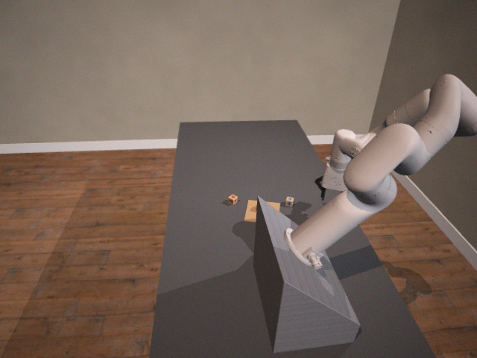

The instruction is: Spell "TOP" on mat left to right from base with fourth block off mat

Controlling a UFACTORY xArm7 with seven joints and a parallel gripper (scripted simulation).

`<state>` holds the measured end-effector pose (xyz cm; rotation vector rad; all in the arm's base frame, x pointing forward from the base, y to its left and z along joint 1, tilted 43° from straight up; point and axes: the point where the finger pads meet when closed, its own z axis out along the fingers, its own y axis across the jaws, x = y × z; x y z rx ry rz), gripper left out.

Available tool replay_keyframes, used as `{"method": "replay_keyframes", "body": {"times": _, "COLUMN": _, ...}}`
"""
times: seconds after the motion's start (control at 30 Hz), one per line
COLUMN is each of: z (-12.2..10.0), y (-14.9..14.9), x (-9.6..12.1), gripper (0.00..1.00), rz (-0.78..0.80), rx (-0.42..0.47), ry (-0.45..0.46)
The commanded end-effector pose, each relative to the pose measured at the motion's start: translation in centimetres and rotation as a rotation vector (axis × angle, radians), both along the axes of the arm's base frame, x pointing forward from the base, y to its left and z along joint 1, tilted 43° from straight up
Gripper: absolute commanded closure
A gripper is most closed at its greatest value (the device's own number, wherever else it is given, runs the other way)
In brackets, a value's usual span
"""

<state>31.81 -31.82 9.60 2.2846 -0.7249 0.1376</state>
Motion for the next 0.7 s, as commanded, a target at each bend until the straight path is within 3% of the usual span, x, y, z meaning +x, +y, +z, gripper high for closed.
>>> {"method": "replay_keyframes", "body": {"times": 0.0, "z": -0.4, "y": -0.3, "x": 0.1, "gripper": 0.31, "rz": 0.003, "rx": 0.0, "ry": -0.002}}
{"method": "replay_keyframes", "body": {"times": 0.67, "z": -2.3, "y": -2.2, "x": -0.2, "gripper": 0.31, "rz": 0.003, "rx": 0.0, "ry": -0.002}}
